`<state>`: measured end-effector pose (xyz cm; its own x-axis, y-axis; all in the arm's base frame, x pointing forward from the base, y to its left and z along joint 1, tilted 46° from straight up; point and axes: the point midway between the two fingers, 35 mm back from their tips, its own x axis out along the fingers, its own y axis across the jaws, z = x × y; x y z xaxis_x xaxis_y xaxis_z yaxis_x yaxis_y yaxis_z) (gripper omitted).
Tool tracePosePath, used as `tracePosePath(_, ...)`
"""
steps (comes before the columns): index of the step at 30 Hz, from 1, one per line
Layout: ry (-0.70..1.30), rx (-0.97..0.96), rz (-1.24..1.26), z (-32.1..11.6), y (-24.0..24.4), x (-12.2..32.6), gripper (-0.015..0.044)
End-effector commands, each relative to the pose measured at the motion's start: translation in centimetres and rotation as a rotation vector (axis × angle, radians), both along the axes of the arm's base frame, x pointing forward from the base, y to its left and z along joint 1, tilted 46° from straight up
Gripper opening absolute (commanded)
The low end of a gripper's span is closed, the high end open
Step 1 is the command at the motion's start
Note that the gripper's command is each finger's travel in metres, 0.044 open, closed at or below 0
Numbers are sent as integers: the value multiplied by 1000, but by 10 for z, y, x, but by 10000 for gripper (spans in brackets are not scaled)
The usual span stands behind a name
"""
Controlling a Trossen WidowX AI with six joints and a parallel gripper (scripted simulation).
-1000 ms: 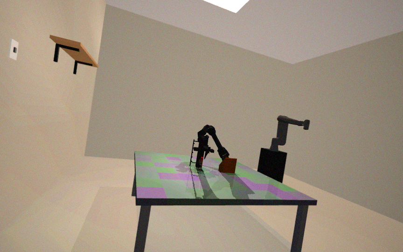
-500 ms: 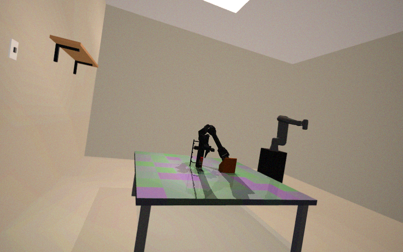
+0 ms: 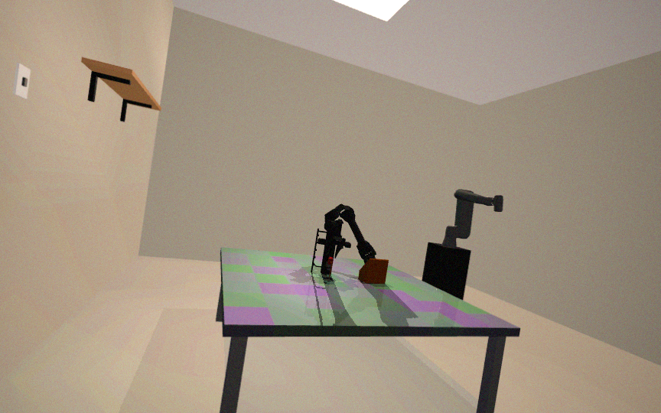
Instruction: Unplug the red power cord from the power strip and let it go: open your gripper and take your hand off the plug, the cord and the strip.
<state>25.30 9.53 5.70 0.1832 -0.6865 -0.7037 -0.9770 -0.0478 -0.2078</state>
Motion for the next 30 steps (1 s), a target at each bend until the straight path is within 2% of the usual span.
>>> tracePosePath(1,0,-5,4,5,-5,-1,160)
tracePosePath(12,0,-7,4,15,-17,-4,160)
tracePosePath(25,0,-7,4,7,-25,-1,160)
tracePosePath(28,2,-3,-1,9,-23,-2,81)
tracePosePath(30,2,-3,-1,9,-23,-2,68)
